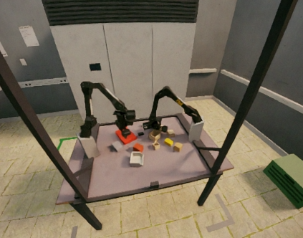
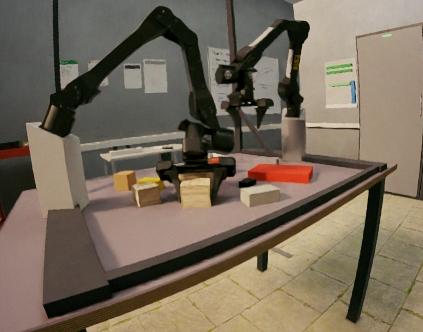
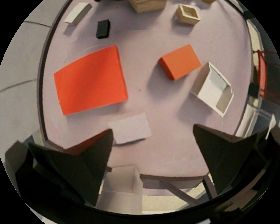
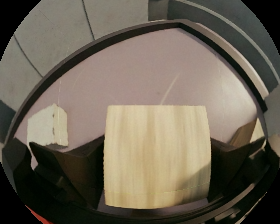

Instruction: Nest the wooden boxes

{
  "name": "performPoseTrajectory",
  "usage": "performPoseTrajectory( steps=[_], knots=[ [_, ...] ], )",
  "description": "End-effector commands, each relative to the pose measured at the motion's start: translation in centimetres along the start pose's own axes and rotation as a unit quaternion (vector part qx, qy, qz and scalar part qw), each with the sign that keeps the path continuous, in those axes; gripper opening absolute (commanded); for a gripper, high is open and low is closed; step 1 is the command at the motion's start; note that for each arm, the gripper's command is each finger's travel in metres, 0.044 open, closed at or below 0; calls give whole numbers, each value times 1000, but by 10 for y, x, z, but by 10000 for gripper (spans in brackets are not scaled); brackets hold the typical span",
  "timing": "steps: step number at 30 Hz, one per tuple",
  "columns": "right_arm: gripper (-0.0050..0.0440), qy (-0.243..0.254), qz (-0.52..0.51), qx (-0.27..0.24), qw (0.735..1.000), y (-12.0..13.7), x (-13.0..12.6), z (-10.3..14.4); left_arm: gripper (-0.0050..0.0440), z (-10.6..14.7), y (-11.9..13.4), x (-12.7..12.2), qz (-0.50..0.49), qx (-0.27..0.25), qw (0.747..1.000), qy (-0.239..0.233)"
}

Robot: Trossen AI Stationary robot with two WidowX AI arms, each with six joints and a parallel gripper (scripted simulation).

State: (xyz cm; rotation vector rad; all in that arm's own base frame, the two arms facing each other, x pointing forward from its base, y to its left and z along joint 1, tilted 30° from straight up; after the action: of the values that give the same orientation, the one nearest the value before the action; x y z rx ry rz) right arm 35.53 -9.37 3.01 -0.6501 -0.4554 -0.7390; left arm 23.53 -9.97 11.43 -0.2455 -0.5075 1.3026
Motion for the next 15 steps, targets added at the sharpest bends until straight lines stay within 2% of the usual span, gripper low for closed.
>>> performPoseTrajectory(
  steps=[1,11,15],
  knots=[
    [329,-2,-3,2,1000,0,3,1,400,3,-3,-1,0,-6,1000,3],
    [263,-2,-3,2,1000,0,3,1,400,3,-3,-1,0,-6,1000,3],
    [263,-2,-3,2,1000,0,3,1,400,3,-3,-1,0,-6,1000,3]
  ],
)
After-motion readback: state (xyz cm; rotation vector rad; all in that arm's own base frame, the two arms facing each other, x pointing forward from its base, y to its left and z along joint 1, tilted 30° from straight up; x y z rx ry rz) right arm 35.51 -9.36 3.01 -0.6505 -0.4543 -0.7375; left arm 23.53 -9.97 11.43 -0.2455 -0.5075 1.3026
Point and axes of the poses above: on each arm, the point midway between the two fingers, 35 mm back from their tips, its own z axis back along the fingers, its own x axis across the jaws, y = z × x, the point moved 1 cm from there along z, back along the fingers, and after that the axes turned 12 degrees about -z, right-handed, at the moved point
